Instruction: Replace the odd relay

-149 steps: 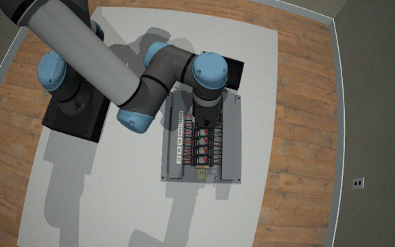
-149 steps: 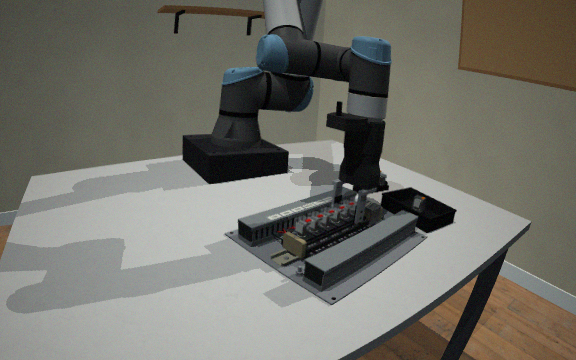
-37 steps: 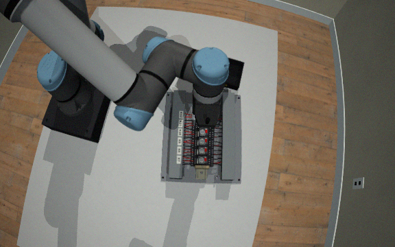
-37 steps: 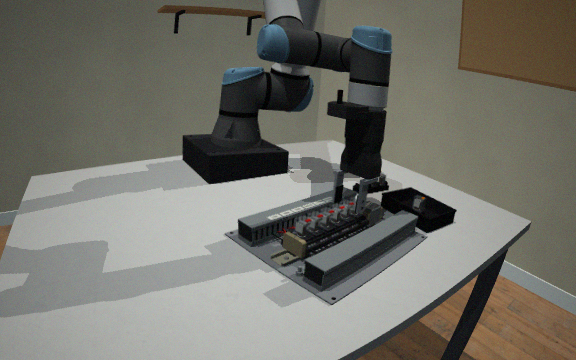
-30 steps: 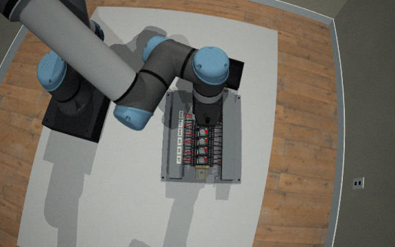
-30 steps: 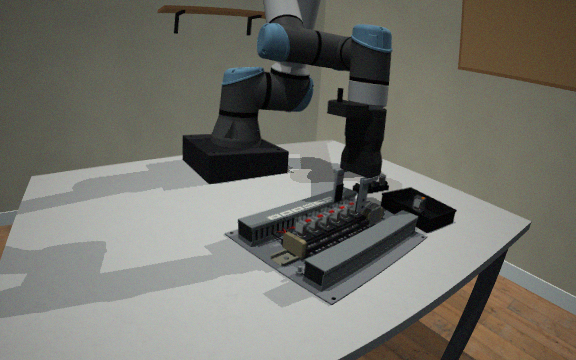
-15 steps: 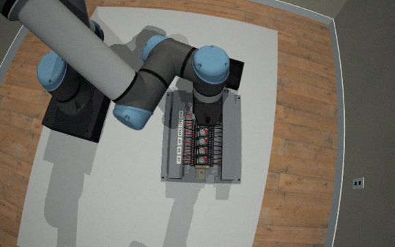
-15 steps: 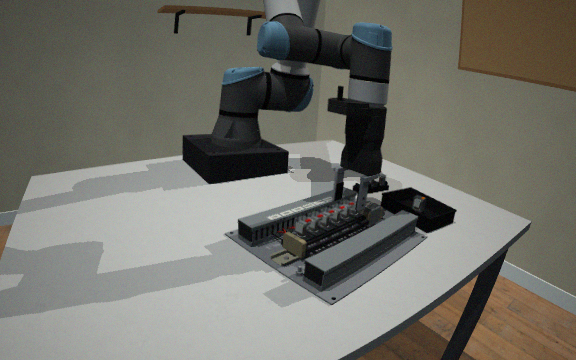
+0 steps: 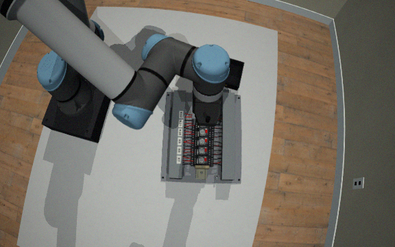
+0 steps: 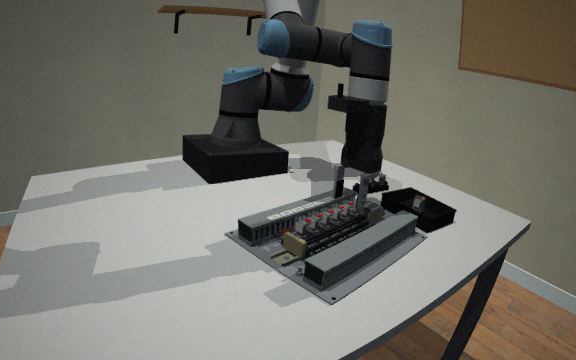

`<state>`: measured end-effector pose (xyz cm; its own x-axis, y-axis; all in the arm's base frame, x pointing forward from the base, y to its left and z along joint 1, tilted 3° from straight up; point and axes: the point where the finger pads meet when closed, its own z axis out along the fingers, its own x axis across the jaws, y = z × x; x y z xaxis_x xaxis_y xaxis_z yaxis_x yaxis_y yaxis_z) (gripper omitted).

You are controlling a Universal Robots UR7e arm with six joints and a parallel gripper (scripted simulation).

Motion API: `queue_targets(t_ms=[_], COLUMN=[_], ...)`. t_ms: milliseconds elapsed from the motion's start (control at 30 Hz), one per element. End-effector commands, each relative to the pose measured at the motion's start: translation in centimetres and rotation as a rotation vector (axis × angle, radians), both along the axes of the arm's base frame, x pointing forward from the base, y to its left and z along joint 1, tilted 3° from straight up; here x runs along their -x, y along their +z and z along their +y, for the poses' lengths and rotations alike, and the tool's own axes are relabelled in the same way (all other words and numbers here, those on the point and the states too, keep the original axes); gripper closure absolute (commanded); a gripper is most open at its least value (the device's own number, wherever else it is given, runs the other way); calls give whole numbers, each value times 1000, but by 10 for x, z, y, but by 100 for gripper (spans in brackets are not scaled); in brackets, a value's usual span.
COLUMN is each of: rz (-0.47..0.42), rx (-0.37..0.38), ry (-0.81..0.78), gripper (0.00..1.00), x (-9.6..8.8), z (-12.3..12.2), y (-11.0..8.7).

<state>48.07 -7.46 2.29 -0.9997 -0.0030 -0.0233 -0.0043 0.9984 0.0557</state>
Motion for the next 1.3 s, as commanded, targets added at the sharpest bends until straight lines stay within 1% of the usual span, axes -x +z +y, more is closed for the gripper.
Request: queue_targets(t_ms=[0,267,433,833,1000,1267], rz=[-1,-1,-1,-1,-1,-1], rx=[1,1,1,1,1,1], ry=[0,0,0,0,0,0], gripper=[0,0,0,0,0,0], x=[0,0,1,1,1,1], z=[0,0,-3,-3,-2,-2], y=[3,3,47,47,40,40])
